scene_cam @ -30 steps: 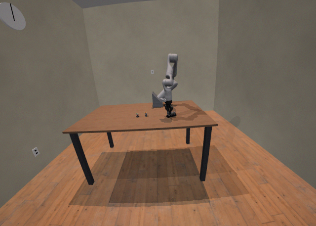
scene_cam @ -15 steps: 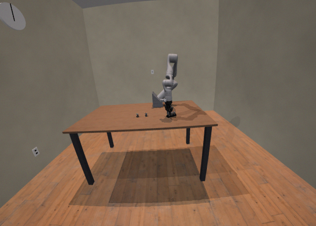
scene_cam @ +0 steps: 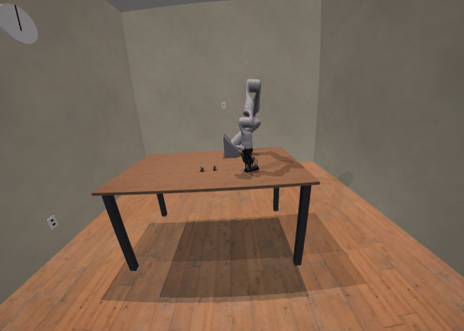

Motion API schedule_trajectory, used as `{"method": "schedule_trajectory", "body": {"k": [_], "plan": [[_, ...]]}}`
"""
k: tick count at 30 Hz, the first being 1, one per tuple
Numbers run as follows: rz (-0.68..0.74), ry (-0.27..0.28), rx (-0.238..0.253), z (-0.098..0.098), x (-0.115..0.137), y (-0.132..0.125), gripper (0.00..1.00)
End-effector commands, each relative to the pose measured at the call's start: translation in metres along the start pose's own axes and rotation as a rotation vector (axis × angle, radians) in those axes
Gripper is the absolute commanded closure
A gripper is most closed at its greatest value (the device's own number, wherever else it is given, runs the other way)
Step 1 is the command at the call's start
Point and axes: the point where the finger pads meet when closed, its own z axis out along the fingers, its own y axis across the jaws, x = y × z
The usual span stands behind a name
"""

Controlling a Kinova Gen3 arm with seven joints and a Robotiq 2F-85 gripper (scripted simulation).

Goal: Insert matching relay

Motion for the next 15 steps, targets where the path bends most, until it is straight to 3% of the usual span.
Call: {"method": "schedule_trajectory", "body": {"k": [1, 15], "plan": [[0.000, 0.001, 0.001, 0.0000, 0.0003, -0.0002, 1.00], [0.000, 0.001, 0.001, 0.0022, 0.0003, -0.0002, 1.00]]}}
